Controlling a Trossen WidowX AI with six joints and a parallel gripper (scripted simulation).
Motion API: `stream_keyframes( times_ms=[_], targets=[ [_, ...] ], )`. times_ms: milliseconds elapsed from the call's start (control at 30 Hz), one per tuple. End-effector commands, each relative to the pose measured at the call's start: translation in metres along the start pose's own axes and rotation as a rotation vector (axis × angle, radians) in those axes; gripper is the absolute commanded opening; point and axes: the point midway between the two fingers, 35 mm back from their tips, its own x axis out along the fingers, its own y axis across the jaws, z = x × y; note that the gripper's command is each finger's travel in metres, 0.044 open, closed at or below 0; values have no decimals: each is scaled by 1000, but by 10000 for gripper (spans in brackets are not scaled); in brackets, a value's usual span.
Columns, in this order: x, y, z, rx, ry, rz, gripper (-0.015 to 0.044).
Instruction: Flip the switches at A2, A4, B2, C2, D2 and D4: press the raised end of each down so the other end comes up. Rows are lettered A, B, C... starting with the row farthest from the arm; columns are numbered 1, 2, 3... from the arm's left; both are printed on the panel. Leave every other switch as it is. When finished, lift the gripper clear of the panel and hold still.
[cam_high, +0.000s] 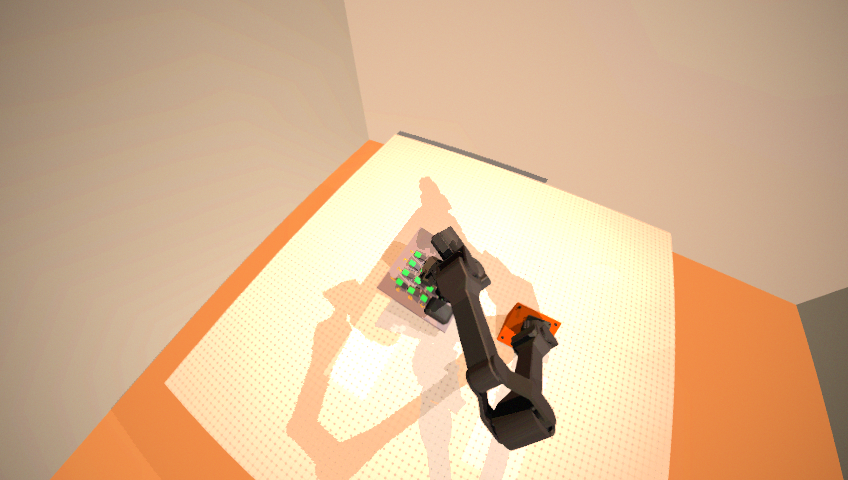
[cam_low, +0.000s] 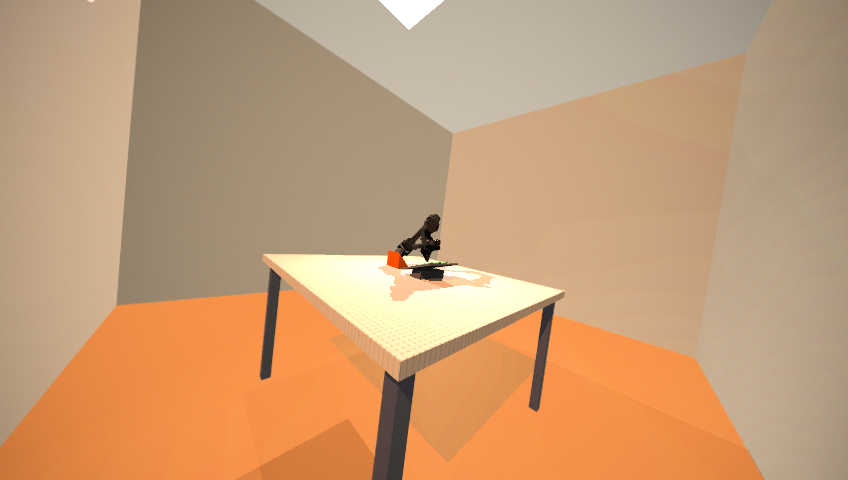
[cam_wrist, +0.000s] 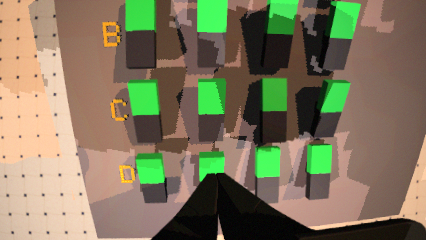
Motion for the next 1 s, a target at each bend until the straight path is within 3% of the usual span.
stream_keyframes(
  times_ms=[0, 967],
  targets=[
    [6, 1, 0, 6, -2, 6, 0],
    [12, 1, 0, 6, -3, 6, 0]
  ],
)
